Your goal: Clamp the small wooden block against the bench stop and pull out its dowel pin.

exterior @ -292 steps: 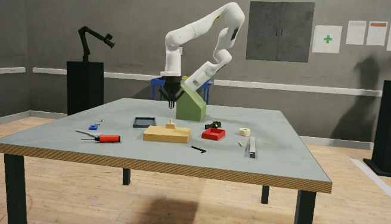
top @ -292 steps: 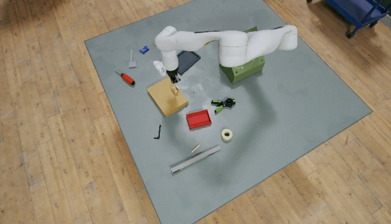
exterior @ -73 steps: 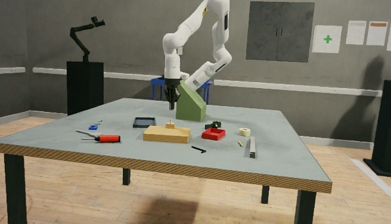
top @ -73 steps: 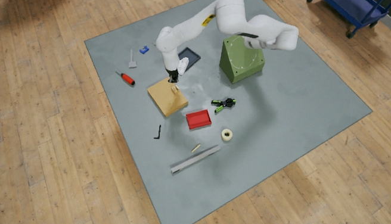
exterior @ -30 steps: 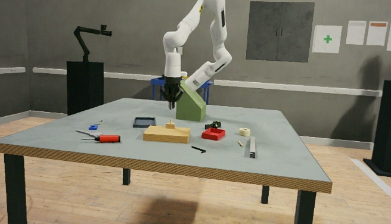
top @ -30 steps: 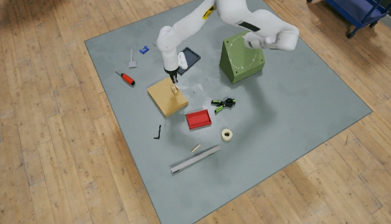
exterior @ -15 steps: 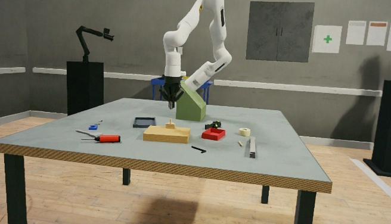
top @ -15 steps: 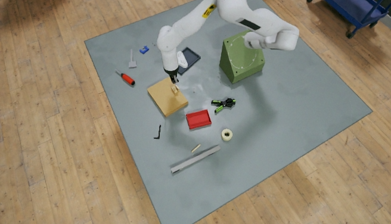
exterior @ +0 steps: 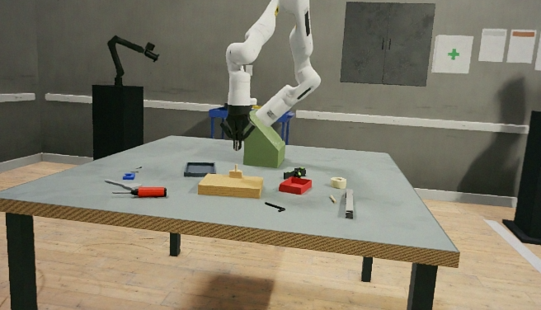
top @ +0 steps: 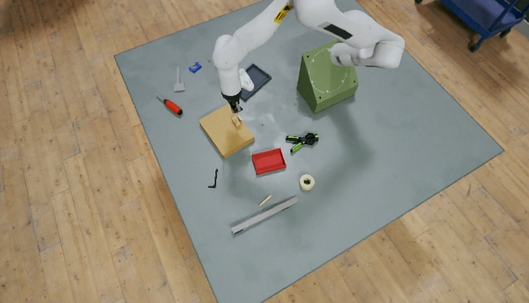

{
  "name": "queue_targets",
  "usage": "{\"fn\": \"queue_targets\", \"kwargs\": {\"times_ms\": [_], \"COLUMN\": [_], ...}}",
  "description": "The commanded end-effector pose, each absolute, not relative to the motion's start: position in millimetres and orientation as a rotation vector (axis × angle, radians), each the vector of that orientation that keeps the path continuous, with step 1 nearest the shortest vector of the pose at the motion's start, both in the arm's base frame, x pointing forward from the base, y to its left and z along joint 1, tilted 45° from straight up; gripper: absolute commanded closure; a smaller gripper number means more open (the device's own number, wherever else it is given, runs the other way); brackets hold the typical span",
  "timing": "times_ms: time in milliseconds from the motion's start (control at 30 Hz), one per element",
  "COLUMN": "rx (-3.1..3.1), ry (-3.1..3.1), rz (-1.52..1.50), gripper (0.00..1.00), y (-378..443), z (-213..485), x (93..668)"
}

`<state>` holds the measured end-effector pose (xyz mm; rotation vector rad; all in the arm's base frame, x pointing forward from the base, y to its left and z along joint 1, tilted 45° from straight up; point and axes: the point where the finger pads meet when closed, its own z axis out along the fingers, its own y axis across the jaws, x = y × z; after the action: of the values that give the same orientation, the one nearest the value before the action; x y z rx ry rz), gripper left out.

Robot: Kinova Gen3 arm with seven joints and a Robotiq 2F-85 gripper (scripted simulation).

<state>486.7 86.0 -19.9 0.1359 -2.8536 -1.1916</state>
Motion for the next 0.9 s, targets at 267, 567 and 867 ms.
{"fn": "queue_targets", "kwargs": {"times_ms": [267,567,867], "rx": [0.179,0.197,0.201], "ry": [-2.867,-2.871,-2.872], "rz": [-1.197,-1.2,-1.2], "gripper": [0.9,0.9,0.9], "y": [84.9,84.9,84.8], "z": [-18.9,-18.7,-18.6], "x": [488.3,488.7,488.8]}}
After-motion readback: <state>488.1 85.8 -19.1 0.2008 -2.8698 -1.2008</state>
